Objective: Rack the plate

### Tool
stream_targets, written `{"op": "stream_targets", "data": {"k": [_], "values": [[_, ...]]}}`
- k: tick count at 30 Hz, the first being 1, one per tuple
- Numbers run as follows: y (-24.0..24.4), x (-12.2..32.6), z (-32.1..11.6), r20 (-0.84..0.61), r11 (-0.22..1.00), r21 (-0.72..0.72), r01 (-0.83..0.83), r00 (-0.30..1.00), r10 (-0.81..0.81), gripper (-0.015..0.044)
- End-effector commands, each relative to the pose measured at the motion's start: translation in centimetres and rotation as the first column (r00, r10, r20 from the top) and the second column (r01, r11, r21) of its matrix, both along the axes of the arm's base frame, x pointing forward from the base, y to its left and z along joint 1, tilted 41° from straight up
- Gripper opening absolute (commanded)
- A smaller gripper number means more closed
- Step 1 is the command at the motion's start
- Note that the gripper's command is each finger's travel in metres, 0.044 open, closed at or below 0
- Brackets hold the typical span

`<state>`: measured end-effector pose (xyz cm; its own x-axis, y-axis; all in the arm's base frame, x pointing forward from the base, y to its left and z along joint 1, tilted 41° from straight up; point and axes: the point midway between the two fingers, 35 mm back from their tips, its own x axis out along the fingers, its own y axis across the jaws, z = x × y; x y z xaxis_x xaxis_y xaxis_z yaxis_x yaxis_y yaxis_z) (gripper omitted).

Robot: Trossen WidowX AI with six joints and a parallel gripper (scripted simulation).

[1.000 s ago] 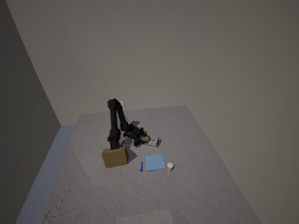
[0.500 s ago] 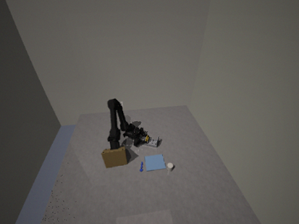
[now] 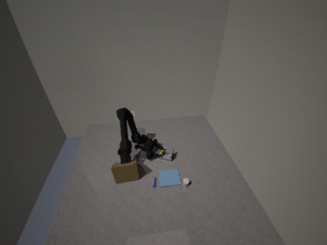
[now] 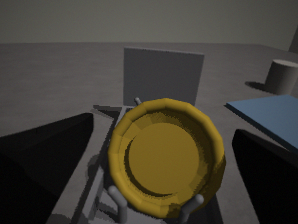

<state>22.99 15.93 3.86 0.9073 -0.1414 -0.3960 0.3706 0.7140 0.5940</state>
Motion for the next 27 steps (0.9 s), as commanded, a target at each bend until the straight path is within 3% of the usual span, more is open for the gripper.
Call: {"op": "stream_targets", "data": {"k": [1,12,17,27], "values": [[-1.1,0.6,1.8,-0.007,1.000,0.002,0.003,1.000,-0.003,0.0400],[-6.6,2.1,8.9,0.012,1.000,-0.016,-0.003,1.000,0.003,0.0400],[-6.9,2.4,8.8,-0.020,0.998,-0.057,-0.011,1.000,0.010,0.0400],[-8.9,4.1,7.0,-0.263,0.956,-0.273,-0.110,0.964,0.036,0.0400]]}}
